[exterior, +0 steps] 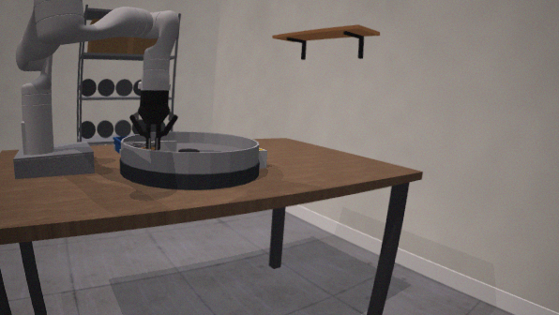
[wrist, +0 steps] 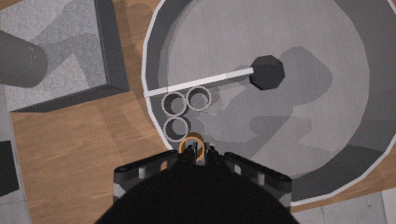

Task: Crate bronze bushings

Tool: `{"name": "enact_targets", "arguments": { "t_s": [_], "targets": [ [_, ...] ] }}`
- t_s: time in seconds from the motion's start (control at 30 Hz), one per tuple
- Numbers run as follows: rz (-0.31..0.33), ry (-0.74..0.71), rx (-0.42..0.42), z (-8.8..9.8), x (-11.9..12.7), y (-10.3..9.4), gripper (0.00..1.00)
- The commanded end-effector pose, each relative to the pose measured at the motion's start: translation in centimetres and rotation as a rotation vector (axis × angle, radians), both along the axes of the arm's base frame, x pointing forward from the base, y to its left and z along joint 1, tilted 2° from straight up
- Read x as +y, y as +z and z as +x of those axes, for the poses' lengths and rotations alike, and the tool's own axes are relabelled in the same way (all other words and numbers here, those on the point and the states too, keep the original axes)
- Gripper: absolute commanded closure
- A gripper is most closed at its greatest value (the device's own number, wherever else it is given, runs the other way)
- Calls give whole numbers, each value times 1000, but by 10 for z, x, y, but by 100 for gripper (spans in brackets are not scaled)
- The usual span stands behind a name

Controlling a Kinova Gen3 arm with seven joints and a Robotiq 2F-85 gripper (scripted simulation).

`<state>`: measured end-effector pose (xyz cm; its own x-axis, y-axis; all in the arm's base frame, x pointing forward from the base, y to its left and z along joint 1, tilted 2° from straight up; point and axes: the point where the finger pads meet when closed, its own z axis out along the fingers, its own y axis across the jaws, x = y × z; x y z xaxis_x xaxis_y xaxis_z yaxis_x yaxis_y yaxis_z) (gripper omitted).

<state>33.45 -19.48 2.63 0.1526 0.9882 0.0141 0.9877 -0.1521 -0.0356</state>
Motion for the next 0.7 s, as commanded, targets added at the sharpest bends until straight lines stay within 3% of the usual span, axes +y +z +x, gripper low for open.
{"name": "enact_targets", "arguments": {
  "t_s": [0.0,0.67],
  "targets": [
    [0,1,3,-1,0,1,100],
    [1,0,-7,2,1,1,100]
  ]
}}
